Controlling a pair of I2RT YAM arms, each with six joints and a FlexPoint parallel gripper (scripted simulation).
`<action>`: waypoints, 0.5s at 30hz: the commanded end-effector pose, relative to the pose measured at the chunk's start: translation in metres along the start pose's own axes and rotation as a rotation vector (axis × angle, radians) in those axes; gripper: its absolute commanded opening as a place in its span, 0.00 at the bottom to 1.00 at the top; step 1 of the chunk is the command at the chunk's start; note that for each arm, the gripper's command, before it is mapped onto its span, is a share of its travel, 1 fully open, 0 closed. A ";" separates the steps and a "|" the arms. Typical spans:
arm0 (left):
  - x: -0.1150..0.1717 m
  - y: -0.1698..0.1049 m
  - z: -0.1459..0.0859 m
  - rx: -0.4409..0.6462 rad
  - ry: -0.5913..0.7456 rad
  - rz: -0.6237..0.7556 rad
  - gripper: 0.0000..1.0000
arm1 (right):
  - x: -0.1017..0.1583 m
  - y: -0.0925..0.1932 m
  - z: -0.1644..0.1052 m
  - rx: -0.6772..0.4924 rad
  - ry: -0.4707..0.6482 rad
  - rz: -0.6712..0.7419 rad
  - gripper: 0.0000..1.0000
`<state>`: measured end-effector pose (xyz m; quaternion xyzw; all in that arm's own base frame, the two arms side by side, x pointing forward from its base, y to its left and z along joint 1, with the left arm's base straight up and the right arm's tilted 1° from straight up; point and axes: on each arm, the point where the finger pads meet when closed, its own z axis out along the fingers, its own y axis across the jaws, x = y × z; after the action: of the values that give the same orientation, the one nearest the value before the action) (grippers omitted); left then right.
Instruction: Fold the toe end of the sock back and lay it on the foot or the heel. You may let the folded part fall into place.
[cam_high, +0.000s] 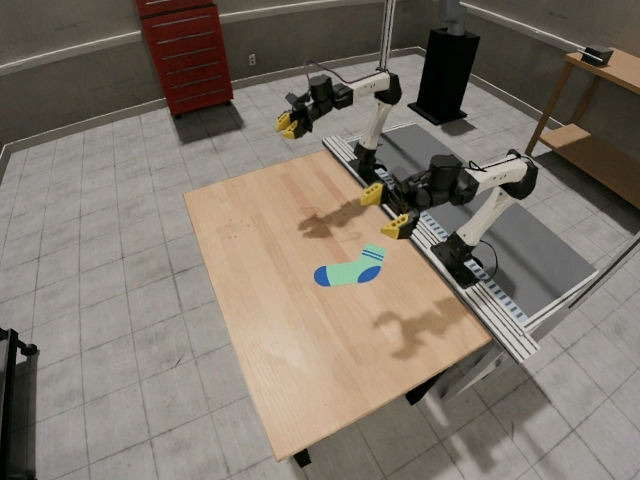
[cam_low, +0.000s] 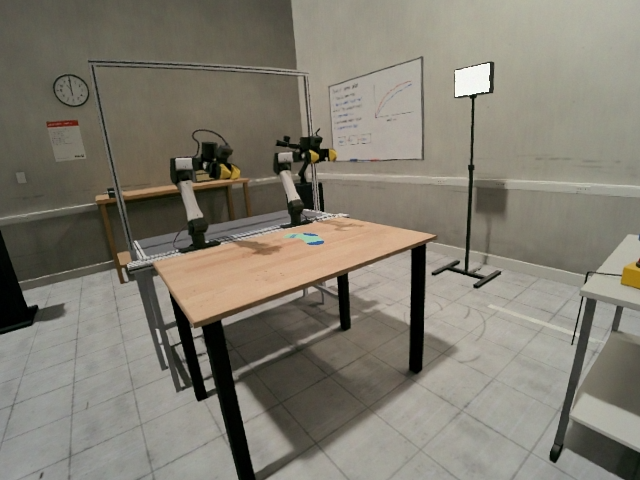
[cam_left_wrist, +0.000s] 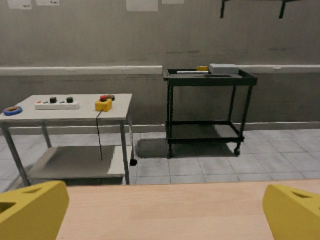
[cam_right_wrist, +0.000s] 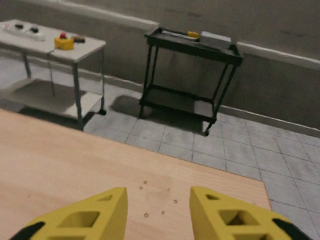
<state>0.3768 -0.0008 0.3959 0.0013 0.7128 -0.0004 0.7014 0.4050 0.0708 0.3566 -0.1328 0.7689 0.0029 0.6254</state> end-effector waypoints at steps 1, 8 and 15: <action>-0.006 0.001 -0.002 -0.002 -0.016 -0.001 1.00 | 0.005 0.004 0.006 -0.006 0.065 -0.063 0.34; -0.006 0.001 -0.002 -0.002 -0.016 -0.001 1.00 | 0.022 0.049 0.026 -0.131 0.169 -0.188 0.34; -0.006 0.001 -0.002 -0.002 -0.016 -0.001 1.00 | 0.042 0.096 0.039 -0.258 0.267 -0.328 0.34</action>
<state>0.3768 -0.0008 0.3959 0.0013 0.7128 -0.0004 0.7014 0.4137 0.1525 0.3051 -0.2924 0.7995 -0.0001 0.5248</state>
